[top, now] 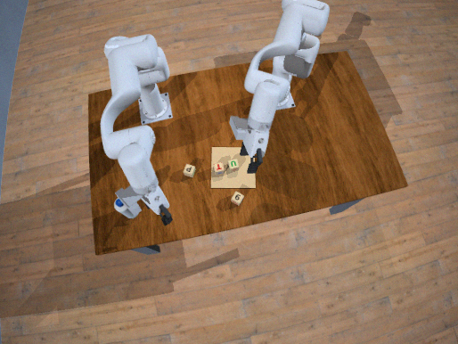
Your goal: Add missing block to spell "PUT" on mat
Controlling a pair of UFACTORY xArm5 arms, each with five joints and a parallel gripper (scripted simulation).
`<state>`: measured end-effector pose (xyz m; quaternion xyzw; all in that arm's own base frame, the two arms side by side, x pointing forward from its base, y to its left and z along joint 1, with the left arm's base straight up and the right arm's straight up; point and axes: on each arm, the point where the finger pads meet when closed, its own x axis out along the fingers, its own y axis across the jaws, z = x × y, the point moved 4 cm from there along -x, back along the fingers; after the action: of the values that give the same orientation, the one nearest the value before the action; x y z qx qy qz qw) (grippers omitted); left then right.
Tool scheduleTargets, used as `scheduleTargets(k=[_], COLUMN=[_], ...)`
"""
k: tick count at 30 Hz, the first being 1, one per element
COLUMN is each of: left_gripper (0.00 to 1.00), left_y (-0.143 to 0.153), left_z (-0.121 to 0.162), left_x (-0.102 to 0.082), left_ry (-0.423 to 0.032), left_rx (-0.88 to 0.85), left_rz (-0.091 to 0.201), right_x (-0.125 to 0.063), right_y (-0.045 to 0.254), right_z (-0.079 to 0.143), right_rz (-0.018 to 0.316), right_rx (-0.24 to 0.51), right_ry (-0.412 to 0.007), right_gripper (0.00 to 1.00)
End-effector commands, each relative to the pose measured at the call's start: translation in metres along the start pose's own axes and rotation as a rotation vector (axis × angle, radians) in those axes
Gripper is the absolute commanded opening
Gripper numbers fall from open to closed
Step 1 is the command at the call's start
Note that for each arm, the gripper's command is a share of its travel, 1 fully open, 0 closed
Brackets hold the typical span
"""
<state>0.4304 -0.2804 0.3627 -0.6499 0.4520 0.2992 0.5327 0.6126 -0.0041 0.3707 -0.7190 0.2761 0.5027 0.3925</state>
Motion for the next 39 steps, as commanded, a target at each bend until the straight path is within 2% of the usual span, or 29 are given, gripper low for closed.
scheduleTargets(k=[1, 3, 5, 11, 18, 20, 22, 23, 24, 28, 33, 37, 39], left_gripper=[1.0, 1.0, 1.0, 1.0, 1.0, 1.0, 1.0, 1.0, 1.0, 1.0, 1.0, 1.0, 1.0], left_y=[-0.024, -0.031, -0.031, -0.046, -0.051, -0.051, -0.051, -0.05, -0.049, -0.041, -0.029, -0.015, -0.015], left_z=[0.053, 0.075, 0.075, 0.147, 0.222, 0.244, 0.244, 0.27, 0.284, 0.322, 0.374, 0.413, 0.413], left_x=[-0.001, -0.001, -0.001, -0.008, -0.02, -0.024, -0.024, -0.029, -0.033, -0.044, -0.06, -0.074, -0.074], left_ry=[-0.059, -0.082, -0.082, -0.155, -0.245, -0.258, -0.258, -0.271, -0.284, -0.335, -0.372, -0.408, -0.408], left_rx=[-0.15, -0.21, -0.21, -0.412, -0.679, -0.72, -0.72, -0.761, -0.802, -0.972, -1.103, -1.235, -1.235], left_rz=[-0.01, -0.012, -0.012, -0.024, -0.044, -0.048, -0.048, -0.051, -0.055, -0.072, -0.086, -0.102, -0.102], right_x=[-0.002, -0.002, -0.002, -0.002, -0.002, -0.002, -0.002, -0.002, -0.002, -0.002, -0.002, -0.002, -0.002], right_y=[-0.001, -0.001, -0.001, -0.001, -0.001, -0.001, -0.001, -0.001, -0.001, -0.001, -0.001, -0.001, -0.001], right_z=[-0.001, -0.001, -0.001, -0.001, -0.001, -0.001, -0.001, -0.001, -0.001, -0.001, -0.001, -0.001, -0.001], right_rz=[-0.004, -0.004, -0.004, -0.004, -0.004, -0.004, -0.004, -0.004, -0.004, -0.004, -0.004, -0.004, -0.004], right_rx=[0.0, 0.0, 0.0, 0.0, 0.0, 0.0, 0.0, 0.0, 0.0, 0.0, 0.0, 0.0, 0.0], right_ry=[0.003, 0.003, 0.003, 0.003, 0.003, 0.003, 0.003, 0.003, 0.003, 0.003, 0.003, 0.003, 0.003], right_gripper=[1.0, 1.0, 1.0, 1.0, 1.0, 1.0, 1.0, 1.0, 1.0, 1.0, 1.0, 1.0, 1.0])
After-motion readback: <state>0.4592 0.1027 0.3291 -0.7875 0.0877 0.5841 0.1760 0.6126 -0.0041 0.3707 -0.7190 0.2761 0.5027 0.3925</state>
